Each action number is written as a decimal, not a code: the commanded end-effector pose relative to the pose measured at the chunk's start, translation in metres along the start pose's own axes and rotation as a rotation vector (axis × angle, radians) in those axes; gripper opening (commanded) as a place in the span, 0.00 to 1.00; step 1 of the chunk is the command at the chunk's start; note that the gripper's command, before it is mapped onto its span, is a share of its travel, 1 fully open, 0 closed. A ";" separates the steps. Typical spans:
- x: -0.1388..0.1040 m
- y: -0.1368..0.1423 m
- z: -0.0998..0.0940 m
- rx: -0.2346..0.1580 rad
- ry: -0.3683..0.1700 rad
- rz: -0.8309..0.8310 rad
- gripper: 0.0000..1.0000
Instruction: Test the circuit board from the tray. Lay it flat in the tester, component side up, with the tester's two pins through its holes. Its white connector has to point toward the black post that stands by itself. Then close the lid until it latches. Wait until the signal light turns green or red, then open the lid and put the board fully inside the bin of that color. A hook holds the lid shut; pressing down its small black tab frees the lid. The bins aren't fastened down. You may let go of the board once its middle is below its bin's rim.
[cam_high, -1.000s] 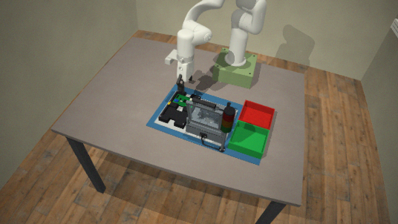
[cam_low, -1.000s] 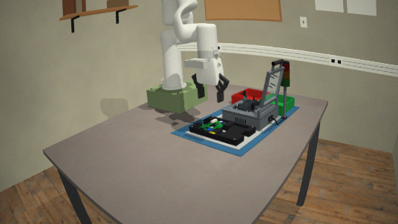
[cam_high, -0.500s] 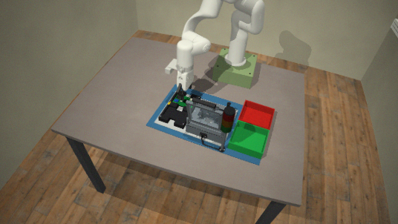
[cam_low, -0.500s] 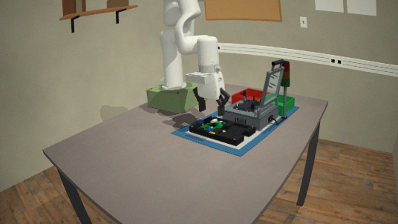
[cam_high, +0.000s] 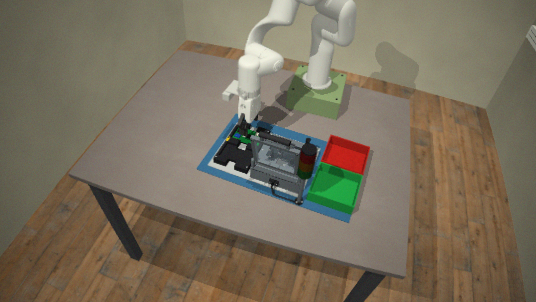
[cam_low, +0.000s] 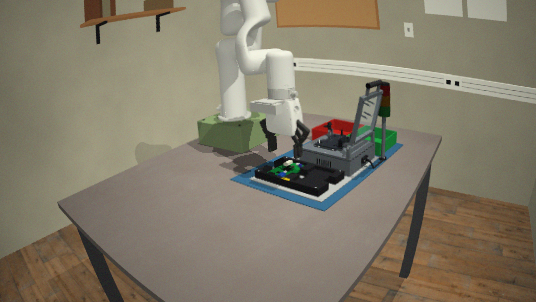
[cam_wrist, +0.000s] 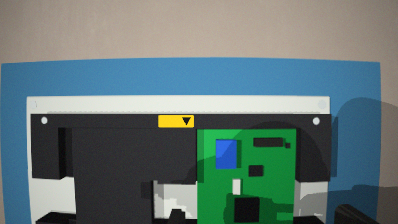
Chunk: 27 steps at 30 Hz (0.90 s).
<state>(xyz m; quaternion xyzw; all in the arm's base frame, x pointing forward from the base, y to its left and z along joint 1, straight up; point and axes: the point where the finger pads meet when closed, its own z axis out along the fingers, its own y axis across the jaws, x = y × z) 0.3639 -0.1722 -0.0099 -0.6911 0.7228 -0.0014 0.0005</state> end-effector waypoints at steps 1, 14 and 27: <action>0.001 -0.001 0.001 0.003 0.001 0.000 1.00; 0.001 -0.002 0.033 0.003 0.001 0.000 1.00; 0.001 -0.002 0.037 0.003 0.001 0.000 1.00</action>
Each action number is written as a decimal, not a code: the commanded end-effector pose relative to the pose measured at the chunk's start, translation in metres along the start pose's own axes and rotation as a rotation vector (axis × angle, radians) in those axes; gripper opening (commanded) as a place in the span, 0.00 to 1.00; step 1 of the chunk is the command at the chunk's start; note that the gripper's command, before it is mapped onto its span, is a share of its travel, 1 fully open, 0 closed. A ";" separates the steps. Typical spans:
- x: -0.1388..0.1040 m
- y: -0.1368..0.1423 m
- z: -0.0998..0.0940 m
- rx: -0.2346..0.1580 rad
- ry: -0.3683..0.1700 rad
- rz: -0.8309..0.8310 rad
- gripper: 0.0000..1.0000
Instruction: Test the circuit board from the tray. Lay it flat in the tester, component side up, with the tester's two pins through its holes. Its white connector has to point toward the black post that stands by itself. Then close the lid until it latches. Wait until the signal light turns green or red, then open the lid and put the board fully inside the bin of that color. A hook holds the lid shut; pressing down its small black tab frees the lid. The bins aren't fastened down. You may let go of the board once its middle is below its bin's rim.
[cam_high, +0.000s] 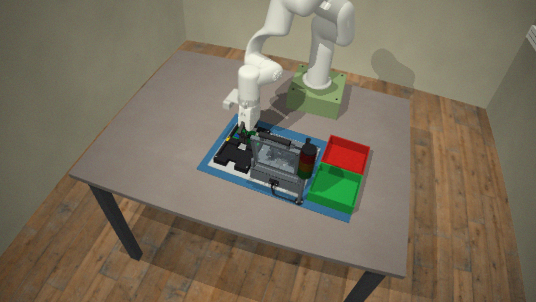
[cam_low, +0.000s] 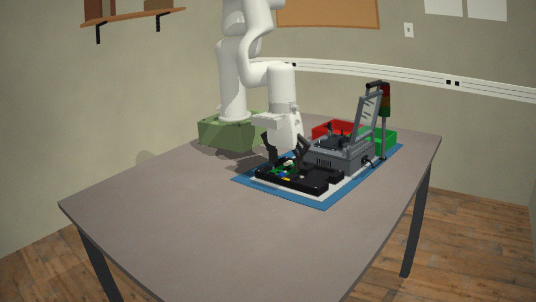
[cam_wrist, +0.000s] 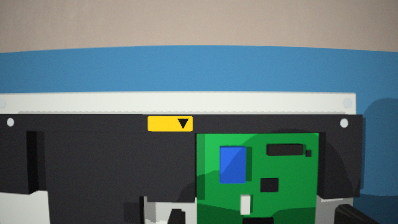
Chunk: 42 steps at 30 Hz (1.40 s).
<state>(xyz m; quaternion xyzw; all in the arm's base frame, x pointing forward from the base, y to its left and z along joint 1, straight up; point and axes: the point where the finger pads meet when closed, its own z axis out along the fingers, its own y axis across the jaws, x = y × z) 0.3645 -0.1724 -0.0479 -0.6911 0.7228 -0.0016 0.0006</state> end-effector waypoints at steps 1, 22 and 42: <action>0.000 -0.001 -0.001 0.003 0.001 0.000 1.00; 0.000 -0.001 0.012 0.003 0.001 0.000 1.00; 0.000 -0.001 0.014 0.003 0.001 0.000 0.95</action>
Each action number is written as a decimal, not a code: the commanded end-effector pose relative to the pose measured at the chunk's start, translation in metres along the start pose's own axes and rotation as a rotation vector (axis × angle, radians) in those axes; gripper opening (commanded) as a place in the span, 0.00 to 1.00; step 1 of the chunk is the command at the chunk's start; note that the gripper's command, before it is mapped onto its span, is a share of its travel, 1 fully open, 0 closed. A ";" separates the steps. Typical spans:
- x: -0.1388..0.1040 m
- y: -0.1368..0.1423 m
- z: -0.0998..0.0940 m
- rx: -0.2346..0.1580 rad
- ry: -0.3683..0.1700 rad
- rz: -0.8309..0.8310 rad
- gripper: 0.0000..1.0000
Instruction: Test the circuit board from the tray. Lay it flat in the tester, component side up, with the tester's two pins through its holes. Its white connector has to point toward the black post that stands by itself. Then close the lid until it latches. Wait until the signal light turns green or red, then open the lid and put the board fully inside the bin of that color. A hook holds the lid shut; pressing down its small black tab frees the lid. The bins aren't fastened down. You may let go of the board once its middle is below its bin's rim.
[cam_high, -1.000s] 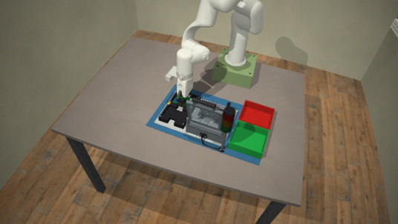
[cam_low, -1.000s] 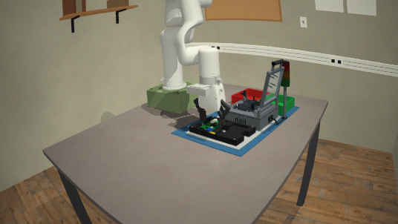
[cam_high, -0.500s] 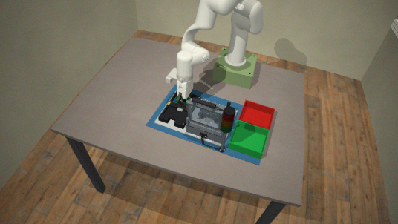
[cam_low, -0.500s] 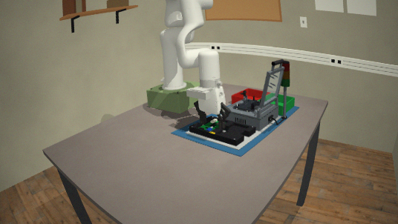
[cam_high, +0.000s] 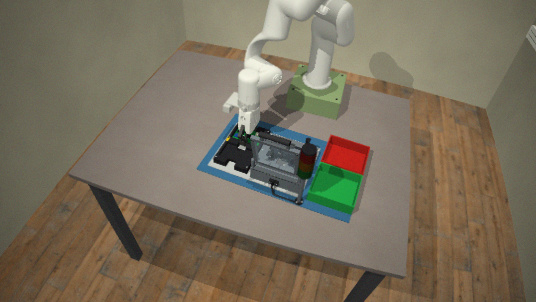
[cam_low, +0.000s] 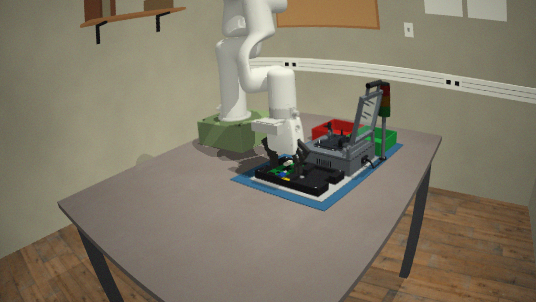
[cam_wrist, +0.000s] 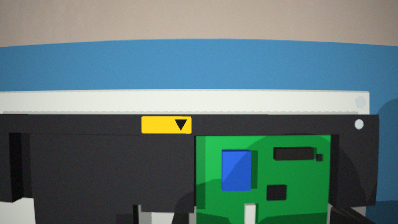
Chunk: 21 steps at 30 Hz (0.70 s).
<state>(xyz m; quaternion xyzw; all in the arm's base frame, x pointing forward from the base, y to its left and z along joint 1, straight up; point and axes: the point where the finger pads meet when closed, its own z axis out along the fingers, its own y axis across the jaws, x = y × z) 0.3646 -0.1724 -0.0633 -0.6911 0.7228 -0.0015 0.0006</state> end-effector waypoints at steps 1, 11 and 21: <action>0.001 -0.001 -0.001 0.003 0.001 0.000 0.95; 0.001 -0.001 -0.001 0.003 0.001 0.000 0.89; 0.001 -0.001 -0.001 0.003 0.001 0.000 0.89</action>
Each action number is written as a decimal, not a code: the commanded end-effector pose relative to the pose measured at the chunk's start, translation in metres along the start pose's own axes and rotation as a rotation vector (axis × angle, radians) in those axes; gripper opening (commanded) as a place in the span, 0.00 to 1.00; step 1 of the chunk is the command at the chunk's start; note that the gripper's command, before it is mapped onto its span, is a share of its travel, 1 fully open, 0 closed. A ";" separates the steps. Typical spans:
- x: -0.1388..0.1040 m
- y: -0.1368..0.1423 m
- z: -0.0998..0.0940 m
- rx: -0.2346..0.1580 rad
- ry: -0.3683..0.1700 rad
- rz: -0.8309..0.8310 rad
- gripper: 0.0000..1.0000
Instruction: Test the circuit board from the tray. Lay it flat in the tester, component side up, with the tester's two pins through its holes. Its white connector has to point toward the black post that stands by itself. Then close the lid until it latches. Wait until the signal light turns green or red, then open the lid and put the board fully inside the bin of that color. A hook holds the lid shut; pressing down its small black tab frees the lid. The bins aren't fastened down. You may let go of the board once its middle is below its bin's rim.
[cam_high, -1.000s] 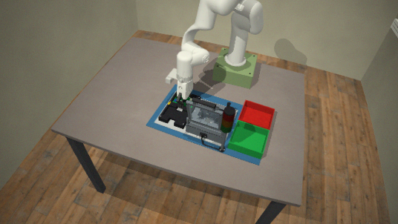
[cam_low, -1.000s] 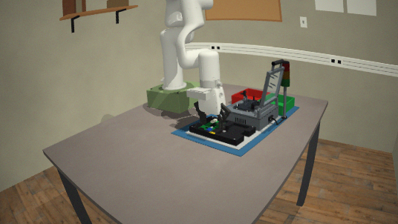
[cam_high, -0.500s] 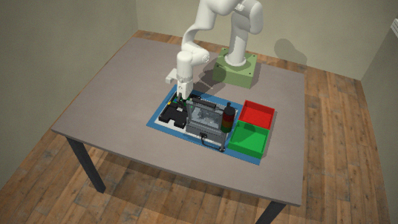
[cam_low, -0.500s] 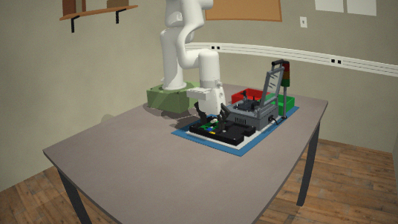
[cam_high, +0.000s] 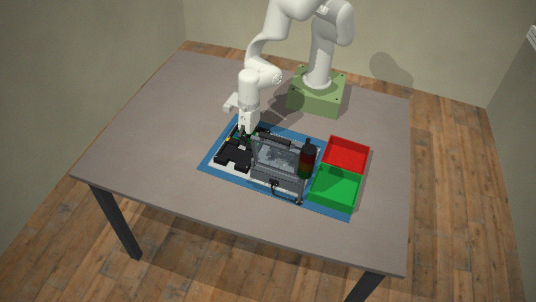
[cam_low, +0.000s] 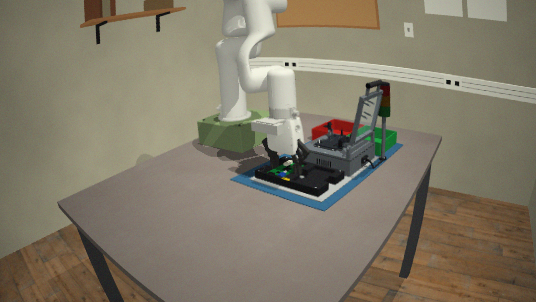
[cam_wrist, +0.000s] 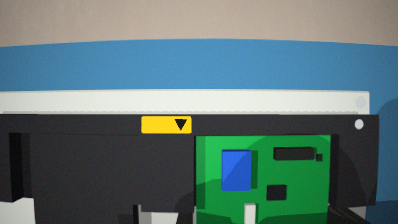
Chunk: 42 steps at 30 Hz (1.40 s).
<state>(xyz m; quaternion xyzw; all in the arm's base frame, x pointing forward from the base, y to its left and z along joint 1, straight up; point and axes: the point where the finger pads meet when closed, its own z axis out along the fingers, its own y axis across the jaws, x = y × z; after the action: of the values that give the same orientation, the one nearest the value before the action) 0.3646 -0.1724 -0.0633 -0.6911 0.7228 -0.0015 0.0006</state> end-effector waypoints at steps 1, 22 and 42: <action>0.001 -0.001 -0.001 0.003 0.001 0.000 0.89; 0.001 -0.001 -0.001 0.003 0.001 0.000 0.82; 0.001 -0.001 -0.001 0.003 0.001 0.000 0.79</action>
<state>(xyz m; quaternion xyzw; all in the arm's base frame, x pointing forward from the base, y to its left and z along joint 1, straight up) 0.3647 -0.1724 -0.0632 -0.6910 0.7228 -0.0016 0.0006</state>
